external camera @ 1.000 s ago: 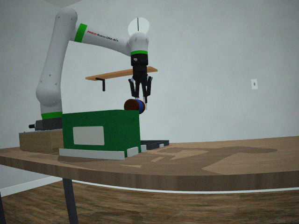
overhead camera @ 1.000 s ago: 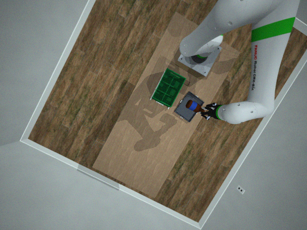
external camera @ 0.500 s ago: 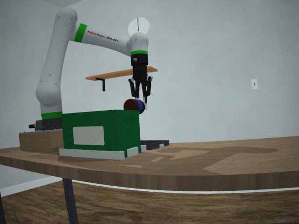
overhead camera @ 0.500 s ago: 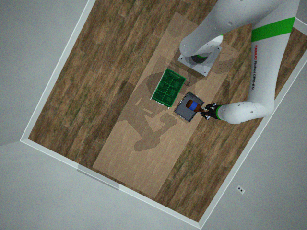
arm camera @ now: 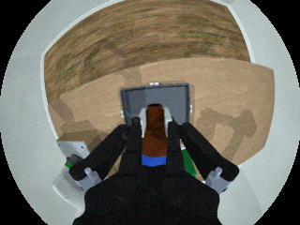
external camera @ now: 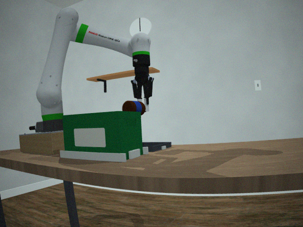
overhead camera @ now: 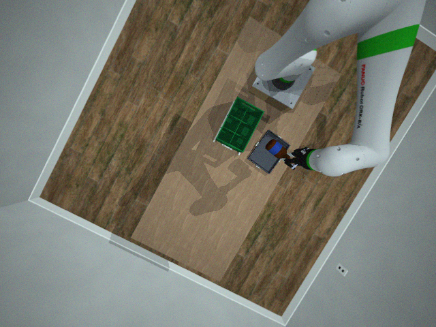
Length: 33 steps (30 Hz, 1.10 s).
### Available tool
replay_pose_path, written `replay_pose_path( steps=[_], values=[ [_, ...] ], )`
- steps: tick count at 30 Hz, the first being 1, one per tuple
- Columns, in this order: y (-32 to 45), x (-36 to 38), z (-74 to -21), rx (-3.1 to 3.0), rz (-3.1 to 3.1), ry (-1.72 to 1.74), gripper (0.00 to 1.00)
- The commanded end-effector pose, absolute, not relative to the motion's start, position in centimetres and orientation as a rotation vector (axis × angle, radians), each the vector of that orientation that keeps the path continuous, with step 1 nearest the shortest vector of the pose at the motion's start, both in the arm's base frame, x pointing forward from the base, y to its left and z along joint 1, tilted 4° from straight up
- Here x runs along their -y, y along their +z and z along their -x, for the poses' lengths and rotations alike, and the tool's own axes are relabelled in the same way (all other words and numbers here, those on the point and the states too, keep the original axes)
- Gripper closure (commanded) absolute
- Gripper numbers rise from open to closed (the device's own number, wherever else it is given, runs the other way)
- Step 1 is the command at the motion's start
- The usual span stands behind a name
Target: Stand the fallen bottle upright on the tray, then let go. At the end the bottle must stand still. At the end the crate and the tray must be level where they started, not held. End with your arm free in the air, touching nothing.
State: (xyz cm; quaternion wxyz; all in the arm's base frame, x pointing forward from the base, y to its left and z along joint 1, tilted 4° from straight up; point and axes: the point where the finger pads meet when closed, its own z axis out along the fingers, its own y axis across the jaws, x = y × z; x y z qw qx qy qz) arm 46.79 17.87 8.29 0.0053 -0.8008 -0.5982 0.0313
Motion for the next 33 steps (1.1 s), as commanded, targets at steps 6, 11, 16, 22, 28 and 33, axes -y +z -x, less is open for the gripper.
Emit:
replay_pose_path(
  steps=[6, 11, 16, 22, 28, 33],
  values=[
    [8.31, -17.87, -46.81, 1.782, 2.577, 0.098, 1.0],
    [8.31, -17.87, -46.81, 1.779, 2.579, 0.098, 1.0],
    [8.31, -17.87, -46.81, 1.779, 2.579, 0.098, 1.0],
    [8.31, -17.87, -46.81, 1.779, 2.579, 0.098, 1.0],
    [8.31, -17.87, -46.81, 1.779, 2.579, 0.098, 1.0],
    [8.31, -17.87, -46.81, 1.779, 2.579, 0.098, 1.0]
  ],
)
